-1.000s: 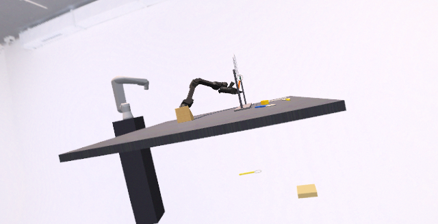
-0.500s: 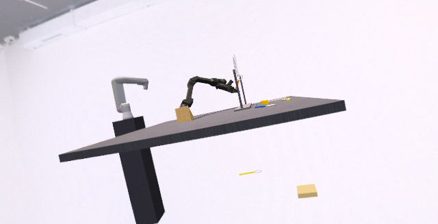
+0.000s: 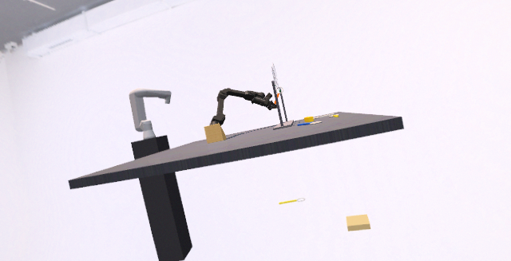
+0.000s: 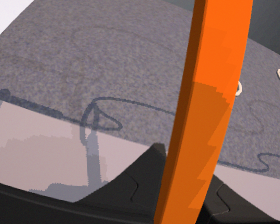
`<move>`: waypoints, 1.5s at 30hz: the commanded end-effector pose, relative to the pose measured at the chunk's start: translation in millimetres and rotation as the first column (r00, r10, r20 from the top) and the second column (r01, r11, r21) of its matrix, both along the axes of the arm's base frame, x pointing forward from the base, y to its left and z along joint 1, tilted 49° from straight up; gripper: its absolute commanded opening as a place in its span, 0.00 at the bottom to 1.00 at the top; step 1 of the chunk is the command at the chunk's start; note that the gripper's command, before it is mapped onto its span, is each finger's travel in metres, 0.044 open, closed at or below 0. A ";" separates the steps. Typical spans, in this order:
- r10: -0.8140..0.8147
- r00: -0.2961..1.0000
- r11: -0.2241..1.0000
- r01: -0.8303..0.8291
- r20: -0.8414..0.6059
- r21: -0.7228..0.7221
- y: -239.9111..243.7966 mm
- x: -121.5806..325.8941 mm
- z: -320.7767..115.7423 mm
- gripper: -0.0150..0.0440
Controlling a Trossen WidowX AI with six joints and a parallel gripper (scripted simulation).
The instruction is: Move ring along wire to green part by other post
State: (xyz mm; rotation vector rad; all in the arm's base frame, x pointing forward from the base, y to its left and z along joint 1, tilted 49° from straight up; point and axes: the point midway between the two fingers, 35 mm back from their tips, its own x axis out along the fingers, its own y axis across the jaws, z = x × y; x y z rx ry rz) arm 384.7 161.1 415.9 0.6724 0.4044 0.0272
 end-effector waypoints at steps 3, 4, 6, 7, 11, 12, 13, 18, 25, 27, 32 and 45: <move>-0.013 1.000 0.994 0.011 -0.015 -0.108 -17.0 -3.3 -9.9 0.00; -0.014 1.000 0.992 0.012 -0.018 -0.129 -20.0 -3.7 -11.8 0.00; -0.017 1.000 0.985 0.012 -0.025 -0.173 -26.0 -4.6 -15.3 0.00; -0.018 0.999 0.981 0.012 -0.028 -0.194 -29.0 -5.1 -17.0 0.00; -0.024 0.999 0.963 0.012 -0.040 -0.269 -39.8 -6.7 -22.1 0.00; -0.026 0.999 0.956 0.012 -0.043 -0.292 -43.3 -7.2 -23.5 0.00; -0.028 0.999 0.949 0.012 -0.047 -0.315 -46.8 -7.8 -24.8 0.00; -0.039 0.997 0.904 0.008 -0.064 -0.428 -64.6 -10.6 -30.2 0.00; -0.058 0.995 0.816 -0.002 -0.085 -0.577 -90.7 -14.9 -33.7 0.00; -0.064 0.994 0.787 -0.006 -0.090 -0.617 -98.2 -16.2 -33.8 0.00; -0.079 0.992 0.705 -0.017 -0.103 -0.709 -116.9 -19.4 -32.5 0.00; -0.124 0.984 0.454 -0.057 -0.127 -0.889 -161.9 -27.6 -18.3 0.00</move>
